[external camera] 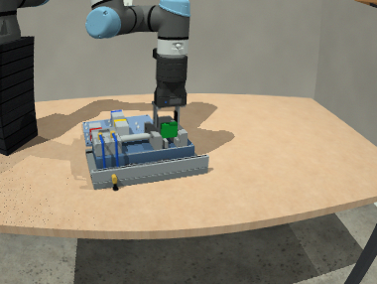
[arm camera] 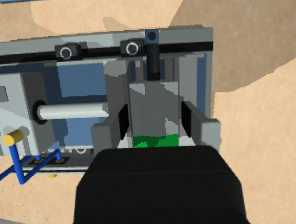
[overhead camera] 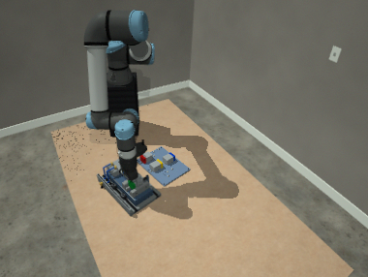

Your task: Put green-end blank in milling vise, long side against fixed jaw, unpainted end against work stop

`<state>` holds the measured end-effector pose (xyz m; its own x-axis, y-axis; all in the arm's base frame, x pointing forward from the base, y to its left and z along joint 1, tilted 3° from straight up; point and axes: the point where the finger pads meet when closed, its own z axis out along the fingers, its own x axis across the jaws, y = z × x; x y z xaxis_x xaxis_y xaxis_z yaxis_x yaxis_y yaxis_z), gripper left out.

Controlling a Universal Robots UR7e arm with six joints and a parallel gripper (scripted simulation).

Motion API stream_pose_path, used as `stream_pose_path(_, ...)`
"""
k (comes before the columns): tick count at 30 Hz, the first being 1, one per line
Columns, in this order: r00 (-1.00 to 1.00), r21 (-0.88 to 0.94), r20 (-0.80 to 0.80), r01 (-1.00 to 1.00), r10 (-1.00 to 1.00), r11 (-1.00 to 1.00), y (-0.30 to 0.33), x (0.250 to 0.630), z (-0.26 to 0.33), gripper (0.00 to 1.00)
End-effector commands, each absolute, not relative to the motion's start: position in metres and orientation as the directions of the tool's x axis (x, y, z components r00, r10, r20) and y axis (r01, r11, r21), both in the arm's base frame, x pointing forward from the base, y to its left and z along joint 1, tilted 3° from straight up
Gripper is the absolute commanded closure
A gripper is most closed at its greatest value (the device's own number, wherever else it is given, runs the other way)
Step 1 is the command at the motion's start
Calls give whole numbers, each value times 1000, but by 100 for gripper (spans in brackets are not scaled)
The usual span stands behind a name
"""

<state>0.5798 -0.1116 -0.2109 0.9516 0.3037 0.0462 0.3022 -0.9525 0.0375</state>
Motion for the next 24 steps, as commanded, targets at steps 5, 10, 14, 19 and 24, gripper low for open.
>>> stream_pose_path(5, 952, 39, 47, 302, 304, -952, -112, 580, -210, 0)
stream_pose_path(10, 952, 39, 47, 302, 304, -952, -112, 580, -208, 0)
stream_pose_path(14, 952, 39, 47, 302, 304, -952, -112, 580, -207, 0)
stream_pose_path(19, 952, 39, 47, 302, 304, -952, -112, 580, -207, 0)
stream_pose_path(24, 952, 39, 47, 302, 304, -952, -112, 580, -207, 0)
